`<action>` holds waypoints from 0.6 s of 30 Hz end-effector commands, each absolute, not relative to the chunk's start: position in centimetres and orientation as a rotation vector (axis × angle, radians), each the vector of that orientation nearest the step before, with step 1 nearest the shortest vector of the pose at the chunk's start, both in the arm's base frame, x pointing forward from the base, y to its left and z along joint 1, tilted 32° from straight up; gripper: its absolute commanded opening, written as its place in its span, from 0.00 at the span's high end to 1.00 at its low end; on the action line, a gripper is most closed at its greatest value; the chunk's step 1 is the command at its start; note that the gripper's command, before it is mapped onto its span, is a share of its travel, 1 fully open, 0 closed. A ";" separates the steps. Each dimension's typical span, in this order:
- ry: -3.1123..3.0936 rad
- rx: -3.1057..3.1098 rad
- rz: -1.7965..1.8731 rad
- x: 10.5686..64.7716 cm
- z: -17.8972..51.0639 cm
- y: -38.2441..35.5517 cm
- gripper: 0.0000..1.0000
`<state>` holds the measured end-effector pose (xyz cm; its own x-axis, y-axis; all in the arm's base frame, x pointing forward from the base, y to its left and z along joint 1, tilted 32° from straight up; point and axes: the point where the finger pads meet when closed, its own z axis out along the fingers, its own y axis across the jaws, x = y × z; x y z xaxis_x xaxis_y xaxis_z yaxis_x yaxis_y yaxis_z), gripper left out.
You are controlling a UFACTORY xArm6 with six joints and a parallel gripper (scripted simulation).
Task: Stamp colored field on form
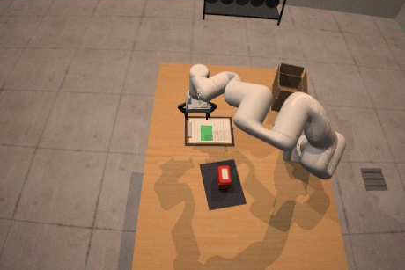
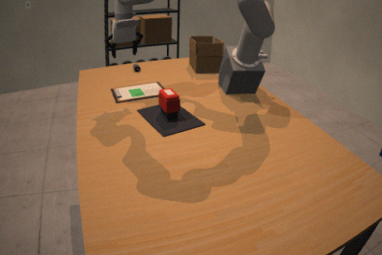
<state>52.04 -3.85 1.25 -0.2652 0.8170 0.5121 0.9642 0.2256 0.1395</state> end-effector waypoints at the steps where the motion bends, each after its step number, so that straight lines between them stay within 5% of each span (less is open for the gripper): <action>1: -2.180 -1.664 -0.629 49.9 2.3 -1.5 0.04; 18: -2.180 -1.664 -0.629 37.5 6.9 12.2 0.04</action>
<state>40.94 8.12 4.74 -0.2640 0.8078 0.5270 0.9641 0.2372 0.1193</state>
